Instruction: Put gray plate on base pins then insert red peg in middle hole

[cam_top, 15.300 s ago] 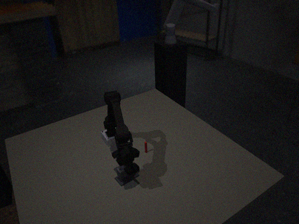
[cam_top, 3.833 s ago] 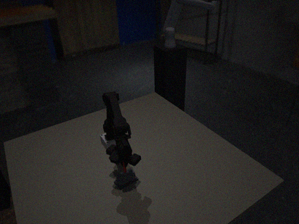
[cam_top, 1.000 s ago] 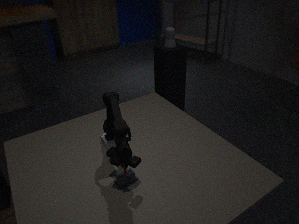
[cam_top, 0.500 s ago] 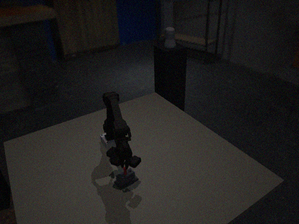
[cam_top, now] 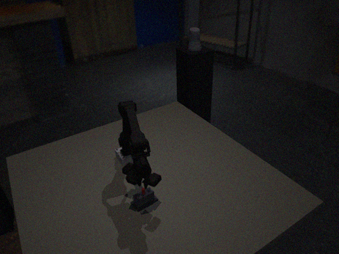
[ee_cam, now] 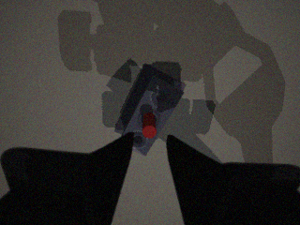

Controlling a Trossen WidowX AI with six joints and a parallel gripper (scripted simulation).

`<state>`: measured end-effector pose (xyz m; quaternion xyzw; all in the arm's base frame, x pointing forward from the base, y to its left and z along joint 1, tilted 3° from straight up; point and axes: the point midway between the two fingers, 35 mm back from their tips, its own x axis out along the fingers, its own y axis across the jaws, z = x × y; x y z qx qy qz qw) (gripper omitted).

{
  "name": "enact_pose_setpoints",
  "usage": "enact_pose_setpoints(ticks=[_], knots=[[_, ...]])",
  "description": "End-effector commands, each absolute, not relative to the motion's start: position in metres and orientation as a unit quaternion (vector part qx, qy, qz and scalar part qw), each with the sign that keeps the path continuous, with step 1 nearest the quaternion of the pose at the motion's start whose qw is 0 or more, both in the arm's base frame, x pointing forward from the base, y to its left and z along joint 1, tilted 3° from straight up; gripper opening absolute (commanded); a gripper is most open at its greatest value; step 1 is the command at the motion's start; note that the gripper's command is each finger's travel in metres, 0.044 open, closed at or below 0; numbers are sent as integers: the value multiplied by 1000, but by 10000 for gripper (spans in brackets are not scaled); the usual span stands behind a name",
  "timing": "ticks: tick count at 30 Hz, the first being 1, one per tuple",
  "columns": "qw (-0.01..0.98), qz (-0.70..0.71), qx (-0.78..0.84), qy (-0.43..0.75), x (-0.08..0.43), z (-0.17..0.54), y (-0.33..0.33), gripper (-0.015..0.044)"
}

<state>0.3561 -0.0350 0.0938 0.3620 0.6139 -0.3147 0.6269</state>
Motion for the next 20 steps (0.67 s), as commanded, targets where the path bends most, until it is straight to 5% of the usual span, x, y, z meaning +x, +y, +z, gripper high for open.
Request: enact_pose_setpoints(ticks=[1,20], knots=[[629,-313,361,614,356,98,-35,150],[628,-313,361,614,352,105,-35,150]])
